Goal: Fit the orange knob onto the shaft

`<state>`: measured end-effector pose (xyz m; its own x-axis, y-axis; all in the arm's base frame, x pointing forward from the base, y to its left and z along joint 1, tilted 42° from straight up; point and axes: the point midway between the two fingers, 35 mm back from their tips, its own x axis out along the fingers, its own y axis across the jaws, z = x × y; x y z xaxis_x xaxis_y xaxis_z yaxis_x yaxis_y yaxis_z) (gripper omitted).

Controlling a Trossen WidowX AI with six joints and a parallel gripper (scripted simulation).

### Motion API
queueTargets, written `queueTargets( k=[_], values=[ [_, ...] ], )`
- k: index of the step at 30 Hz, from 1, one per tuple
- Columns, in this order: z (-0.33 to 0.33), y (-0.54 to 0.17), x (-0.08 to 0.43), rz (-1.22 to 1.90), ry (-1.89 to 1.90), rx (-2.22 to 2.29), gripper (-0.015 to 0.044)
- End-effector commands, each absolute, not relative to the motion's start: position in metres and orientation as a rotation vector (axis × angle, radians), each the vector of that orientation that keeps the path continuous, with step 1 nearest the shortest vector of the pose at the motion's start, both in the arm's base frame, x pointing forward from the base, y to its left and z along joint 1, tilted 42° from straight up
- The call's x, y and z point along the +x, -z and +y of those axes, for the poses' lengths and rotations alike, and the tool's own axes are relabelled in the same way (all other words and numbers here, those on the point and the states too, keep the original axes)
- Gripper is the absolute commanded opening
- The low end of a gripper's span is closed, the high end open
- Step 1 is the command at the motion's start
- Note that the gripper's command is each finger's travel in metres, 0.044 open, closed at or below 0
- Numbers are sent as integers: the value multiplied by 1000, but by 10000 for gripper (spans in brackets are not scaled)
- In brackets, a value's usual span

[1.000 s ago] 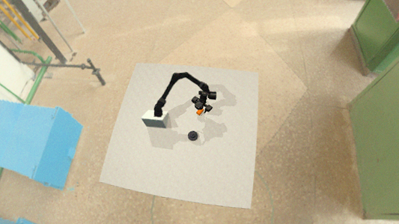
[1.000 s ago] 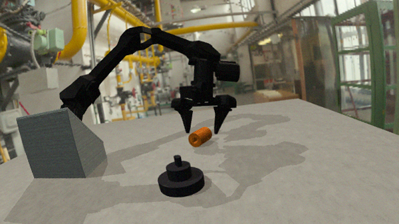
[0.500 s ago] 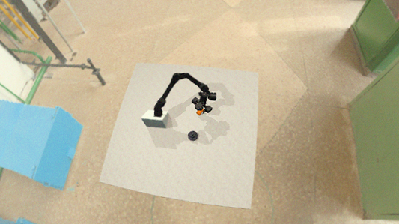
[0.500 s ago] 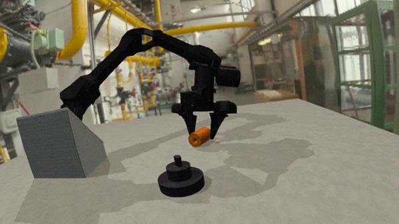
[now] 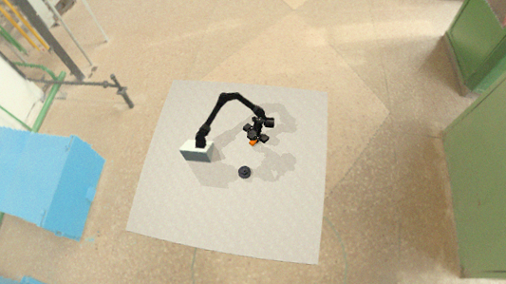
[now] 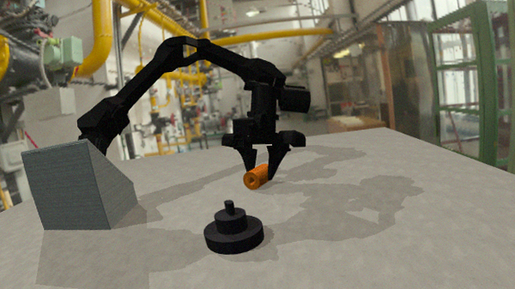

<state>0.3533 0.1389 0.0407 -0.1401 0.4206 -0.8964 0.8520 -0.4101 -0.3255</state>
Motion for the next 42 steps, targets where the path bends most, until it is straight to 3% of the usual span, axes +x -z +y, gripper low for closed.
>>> queueTargets(
  k=[1, 5, 42],
  values=[
    [140, -40, 353, 1428, 1572, 1764, 200],
    [140, -40, 353, 1428, 1572, 1764, 179],
    [109, -34, 337, 1642, 1132, 2299, 179]
  ],
)
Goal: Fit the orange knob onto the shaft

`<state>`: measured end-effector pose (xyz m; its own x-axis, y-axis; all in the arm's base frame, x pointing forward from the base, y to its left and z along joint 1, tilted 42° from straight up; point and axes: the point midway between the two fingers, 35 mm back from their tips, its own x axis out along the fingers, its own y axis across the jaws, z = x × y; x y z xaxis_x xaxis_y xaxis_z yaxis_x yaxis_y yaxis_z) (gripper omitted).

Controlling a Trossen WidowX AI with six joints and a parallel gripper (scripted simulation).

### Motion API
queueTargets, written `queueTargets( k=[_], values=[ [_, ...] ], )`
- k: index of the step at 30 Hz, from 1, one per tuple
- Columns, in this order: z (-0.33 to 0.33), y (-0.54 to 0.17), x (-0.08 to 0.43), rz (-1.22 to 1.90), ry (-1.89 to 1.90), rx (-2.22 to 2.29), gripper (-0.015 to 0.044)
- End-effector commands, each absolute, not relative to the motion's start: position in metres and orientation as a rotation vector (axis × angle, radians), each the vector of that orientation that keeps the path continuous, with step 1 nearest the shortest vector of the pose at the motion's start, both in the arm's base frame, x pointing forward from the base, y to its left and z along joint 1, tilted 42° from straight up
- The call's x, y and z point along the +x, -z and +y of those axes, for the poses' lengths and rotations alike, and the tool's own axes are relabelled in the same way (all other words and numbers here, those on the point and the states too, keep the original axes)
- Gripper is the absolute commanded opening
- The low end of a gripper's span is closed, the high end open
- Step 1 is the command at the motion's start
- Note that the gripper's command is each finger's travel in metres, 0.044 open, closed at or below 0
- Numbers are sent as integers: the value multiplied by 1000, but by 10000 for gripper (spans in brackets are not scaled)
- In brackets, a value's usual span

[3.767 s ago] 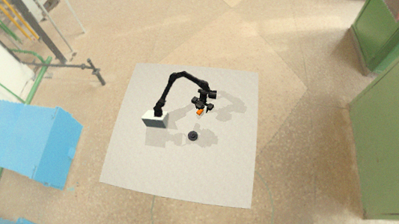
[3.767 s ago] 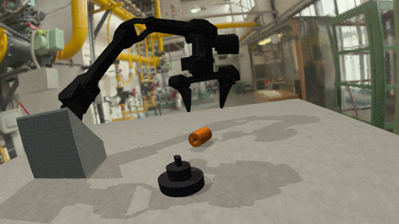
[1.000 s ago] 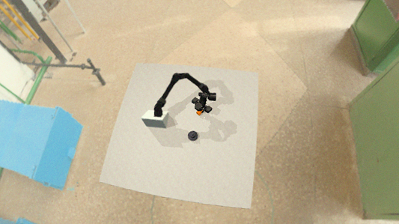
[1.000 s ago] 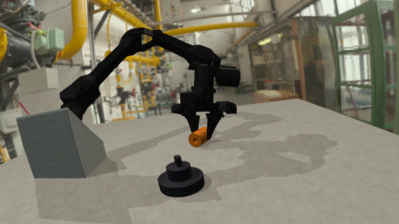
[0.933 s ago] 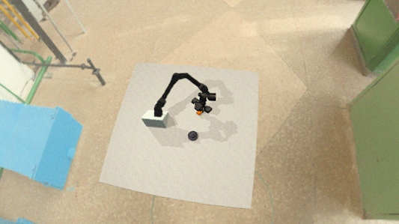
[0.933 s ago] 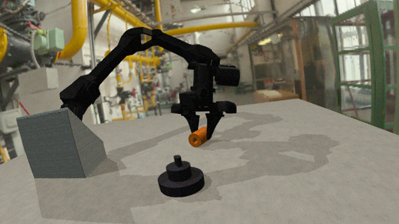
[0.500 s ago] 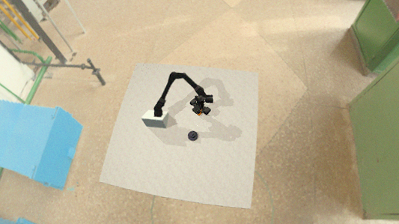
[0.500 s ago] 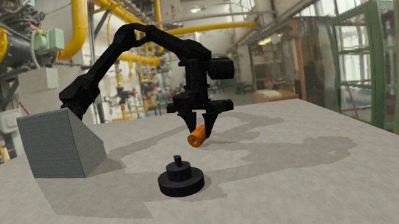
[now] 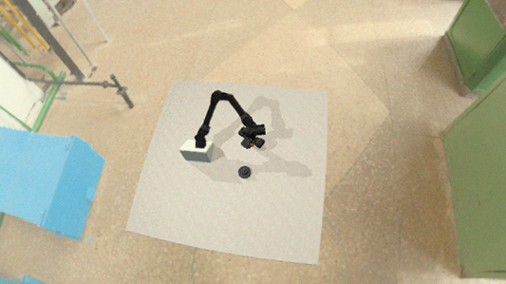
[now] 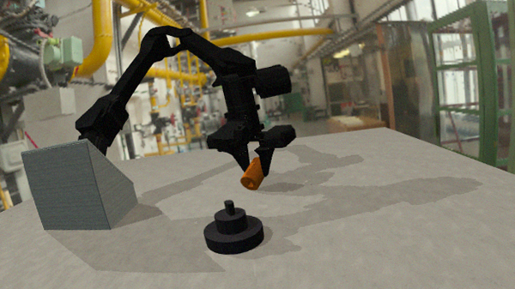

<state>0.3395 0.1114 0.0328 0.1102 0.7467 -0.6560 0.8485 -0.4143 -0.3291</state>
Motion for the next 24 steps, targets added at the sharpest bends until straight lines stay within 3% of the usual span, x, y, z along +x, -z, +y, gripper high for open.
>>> queueTargets(
  k=[1, 24],
  values=[
    [108, -33, 336, 1648, 1116, 2315, 179],
    [93, -20, 324, 1747, 740, 2632, 179]
  ],
)
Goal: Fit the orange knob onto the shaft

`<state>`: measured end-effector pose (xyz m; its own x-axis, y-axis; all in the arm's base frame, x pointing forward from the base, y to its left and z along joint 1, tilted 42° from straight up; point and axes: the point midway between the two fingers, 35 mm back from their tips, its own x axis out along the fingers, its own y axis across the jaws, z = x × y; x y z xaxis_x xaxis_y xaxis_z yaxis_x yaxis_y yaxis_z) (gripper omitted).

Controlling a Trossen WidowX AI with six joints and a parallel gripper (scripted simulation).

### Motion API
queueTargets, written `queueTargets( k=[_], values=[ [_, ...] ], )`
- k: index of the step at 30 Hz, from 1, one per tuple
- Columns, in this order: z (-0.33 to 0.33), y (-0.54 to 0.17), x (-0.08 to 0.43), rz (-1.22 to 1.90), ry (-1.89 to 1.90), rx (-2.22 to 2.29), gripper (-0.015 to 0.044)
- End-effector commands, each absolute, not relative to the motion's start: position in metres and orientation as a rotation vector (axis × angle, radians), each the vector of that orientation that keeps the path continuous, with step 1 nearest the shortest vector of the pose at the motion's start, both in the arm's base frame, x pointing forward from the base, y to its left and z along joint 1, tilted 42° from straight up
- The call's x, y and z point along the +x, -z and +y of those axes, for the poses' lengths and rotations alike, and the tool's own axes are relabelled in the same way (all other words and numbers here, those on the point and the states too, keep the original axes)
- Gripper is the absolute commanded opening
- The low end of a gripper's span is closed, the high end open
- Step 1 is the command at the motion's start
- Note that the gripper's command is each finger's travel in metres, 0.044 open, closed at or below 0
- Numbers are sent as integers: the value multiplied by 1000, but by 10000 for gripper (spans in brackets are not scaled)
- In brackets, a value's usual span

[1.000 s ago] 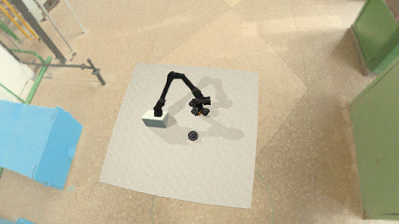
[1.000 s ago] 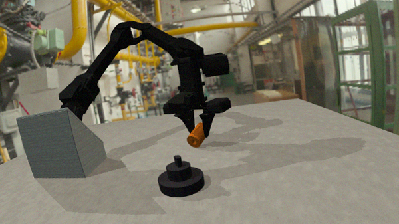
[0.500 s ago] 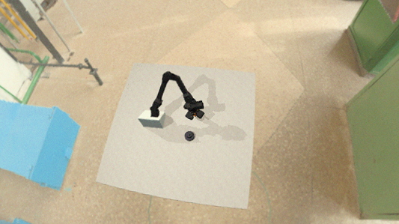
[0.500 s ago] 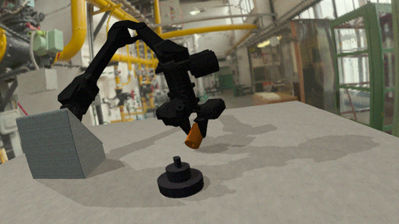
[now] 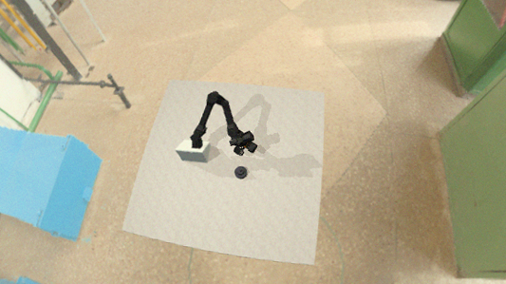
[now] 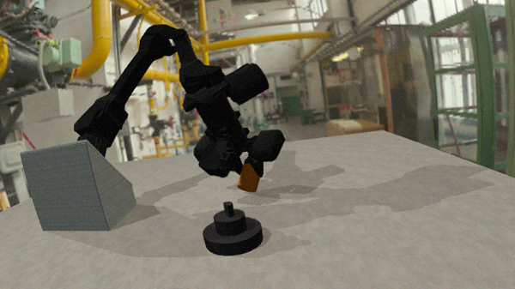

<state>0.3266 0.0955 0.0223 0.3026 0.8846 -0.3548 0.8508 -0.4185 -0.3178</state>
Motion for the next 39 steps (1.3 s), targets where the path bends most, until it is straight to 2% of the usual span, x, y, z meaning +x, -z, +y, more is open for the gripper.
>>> queueTargets(
  k=[1, 29, 39],
  values=[
    [93, -19, 324, -1631, -677, -2464, 179],
    [86, -6, 315, -1567, -325, -2453, 179],
    [85, -6, 314, -1549, -385, -2438, 179]
  ],
)
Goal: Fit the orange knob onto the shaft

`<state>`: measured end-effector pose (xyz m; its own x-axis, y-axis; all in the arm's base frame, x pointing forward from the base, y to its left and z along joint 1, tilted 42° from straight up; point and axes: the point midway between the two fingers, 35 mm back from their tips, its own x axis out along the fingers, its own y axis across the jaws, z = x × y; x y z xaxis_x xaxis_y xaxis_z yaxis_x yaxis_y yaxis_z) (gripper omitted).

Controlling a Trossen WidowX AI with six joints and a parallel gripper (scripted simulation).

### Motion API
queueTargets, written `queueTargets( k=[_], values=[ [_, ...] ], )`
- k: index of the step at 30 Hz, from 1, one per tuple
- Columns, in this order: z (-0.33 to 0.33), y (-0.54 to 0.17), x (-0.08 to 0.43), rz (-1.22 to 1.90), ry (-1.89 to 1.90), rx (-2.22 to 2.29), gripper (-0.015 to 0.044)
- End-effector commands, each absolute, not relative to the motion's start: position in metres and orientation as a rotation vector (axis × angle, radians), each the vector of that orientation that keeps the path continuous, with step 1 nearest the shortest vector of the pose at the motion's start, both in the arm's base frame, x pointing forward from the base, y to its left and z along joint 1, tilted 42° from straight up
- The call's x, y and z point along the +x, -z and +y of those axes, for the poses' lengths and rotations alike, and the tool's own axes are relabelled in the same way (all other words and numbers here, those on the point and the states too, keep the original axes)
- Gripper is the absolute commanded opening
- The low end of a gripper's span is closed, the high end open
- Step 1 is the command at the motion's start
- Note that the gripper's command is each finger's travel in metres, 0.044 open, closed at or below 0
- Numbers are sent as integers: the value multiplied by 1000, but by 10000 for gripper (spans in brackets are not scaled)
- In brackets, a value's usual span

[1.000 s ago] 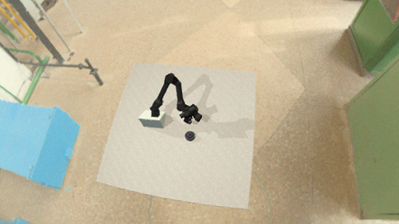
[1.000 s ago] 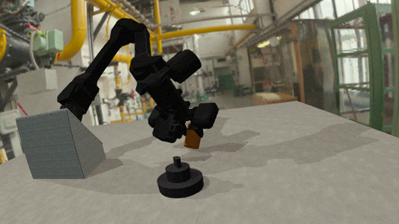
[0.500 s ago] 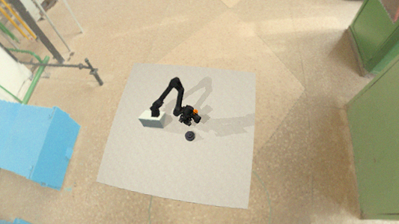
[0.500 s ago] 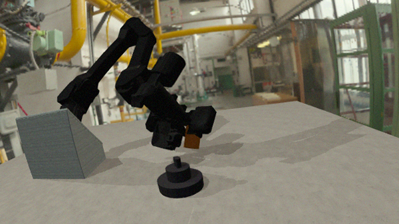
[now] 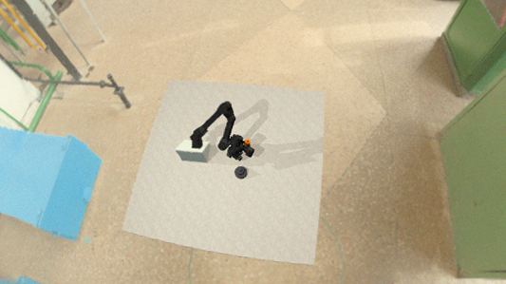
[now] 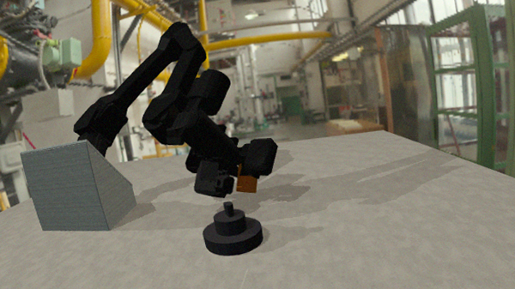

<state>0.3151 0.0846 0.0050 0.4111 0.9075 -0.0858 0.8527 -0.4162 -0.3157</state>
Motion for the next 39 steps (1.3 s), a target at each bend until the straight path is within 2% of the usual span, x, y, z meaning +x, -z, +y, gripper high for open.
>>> queueTargets(
  k=[1, 8, 11, 12, 35, 39],
  values=[
    [84, -6, 314, -1547, -389, -2437, 179],
    [82, -3, 312, -1547, -393, -2436, 179],
    [83, -4, 313, -1542, -390, -2439, 258],
    [83, -4, 313, -1542, -390, -2439, 260],
    [83, -4, 313, -1542, -390, -2439, 260],
    [83, -4, 313, -1542, -390, -2439, 365]
  ],
)
